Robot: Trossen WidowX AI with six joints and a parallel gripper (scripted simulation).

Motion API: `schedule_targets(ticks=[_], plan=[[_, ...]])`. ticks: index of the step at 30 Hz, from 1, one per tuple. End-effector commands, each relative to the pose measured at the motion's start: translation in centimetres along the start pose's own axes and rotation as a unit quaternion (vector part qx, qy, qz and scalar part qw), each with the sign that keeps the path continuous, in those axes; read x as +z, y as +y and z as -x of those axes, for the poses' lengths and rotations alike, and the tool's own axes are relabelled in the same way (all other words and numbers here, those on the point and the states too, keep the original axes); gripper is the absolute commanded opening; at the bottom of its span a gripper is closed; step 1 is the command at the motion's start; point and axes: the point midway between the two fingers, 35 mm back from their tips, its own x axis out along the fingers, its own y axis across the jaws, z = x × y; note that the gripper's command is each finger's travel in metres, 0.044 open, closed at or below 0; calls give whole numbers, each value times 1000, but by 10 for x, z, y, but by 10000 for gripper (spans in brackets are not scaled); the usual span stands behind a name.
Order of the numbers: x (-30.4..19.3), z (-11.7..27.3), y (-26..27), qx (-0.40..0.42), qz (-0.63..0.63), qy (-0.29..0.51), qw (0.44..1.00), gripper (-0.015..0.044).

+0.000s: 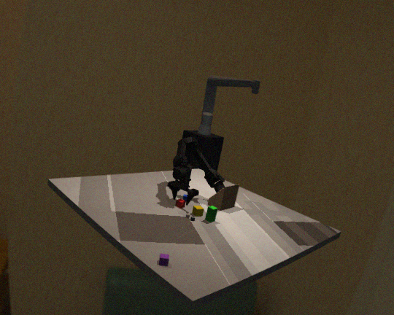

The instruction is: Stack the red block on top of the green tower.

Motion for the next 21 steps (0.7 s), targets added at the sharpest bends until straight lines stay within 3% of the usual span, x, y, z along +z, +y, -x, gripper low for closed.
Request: schedule_targets(ticks=[1,21], plan=[[-2,-8,0,-2,3,3,1000,440],[-4,-20,-1,-3,3,3,1000,440]])
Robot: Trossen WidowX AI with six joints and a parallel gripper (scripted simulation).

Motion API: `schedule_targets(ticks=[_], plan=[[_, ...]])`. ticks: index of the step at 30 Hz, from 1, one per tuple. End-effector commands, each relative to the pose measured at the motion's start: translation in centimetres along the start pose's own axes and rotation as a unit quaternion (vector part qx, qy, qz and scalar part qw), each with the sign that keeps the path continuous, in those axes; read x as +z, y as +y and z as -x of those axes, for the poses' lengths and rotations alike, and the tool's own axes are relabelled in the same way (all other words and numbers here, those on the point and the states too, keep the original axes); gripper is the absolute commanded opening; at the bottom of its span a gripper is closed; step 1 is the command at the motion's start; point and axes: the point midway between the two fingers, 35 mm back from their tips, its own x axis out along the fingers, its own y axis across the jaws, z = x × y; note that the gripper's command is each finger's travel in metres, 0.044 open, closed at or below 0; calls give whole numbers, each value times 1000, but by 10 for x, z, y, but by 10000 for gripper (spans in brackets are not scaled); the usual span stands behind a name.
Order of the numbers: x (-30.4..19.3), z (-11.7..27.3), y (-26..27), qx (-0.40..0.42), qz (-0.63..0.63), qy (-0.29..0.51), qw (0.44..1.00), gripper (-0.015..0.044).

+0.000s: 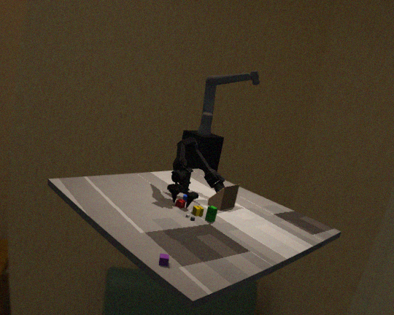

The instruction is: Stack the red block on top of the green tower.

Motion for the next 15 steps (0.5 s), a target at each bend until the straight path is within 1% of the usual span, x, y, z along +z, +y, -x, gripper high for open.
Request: schedule_targets(ticks=[1,3,13,15], plan=[[-1,-1,0,-2,2,1,1000,440],[-1,0,0,-1,2,1,1000,440],[-1,0,0,-1,2,1,1000,177],[-1,0,0,-1,2,1,1000,164]])
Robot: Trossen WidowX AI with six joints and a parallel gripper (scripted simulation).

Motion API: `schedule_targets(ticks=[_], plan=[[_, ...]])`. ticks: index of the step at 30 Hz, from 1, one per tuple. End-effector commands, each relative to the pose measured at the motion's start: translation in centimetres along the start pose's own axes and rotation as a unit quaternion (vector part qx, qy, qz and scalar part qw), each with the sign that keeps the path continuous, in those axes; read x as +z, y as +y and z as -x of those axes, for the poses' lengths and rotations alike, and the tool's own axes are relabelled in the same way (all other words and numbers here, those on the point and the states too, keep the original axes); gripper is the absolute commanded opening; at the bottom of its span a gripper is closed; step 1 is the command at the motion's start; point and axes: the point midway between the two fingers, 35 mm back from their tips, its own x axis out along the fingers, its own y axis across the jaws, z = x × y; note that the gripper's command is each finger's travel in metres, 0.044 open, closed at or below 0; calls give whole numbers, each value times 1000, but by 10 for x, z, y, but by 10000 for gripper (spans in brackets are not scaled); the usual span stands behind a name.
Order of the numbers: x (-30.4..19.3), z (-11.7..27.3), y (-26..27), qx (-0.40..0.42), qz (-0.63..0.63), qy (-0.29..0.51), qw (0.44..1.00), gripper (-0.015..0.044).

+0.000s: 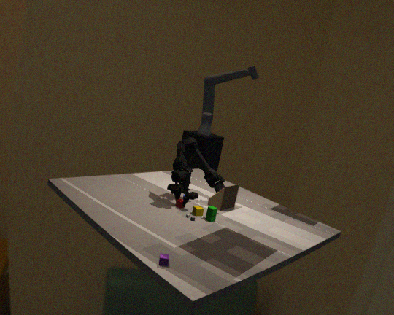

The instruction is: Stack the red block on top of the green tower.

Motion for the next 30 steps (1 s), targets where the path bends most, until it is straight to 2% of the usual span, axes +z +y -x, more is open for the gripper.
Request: schedule_targets(ticks=[1,5,10,30], plan=[[0,0,0,-1,2,1,1000,157],[0,0,0,-1,2,1,1000,131],[0,12,0,-1,2,0,1000,0],[1,104,1,1,2,1,1000,0]])
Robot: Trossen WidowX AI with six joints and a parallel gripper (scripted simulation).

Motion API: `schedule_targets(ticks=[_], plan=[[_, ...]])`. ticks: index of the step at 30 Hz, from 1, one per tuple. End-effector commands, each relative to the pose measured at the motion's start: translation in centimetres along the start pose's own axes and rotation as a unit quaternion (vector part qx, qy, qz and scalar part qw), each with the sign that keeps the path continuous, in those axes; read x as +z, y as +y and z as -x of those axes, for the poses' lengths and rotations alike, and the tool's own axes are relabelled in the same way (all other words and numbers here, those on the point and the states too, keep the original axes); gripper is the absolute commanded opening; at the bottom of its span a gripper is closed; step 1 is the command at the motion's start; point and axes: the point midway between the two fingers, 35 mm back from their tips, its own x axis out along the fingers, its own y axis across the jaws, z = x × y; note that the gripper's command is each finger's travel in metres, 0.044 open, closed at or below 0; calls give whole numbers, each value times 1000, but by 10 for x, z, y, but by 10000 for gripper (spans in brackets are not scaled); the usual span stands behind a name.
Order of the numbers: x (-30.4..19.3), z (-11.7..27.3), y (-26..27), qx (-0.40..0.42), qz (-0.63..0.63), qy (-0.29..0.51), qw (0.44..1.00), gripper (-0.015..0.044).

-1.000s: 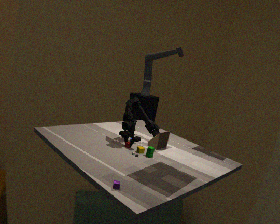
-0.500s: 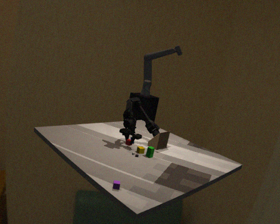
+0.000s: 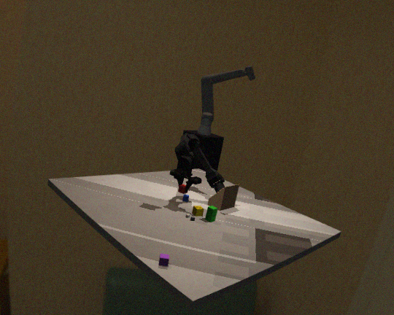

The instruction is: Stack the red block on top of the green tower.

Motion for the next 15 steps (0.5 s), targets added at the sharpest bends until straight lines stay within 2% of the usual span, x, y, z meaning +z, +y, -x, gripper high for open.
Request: schedule_targets(ticks=[1,11,15], plan=[[1,18,0,2,-2,-2,1000,0],[1,27,1,2,-2,-2,1000,0],[8,29,20,5,-2,-3,1000,0]])
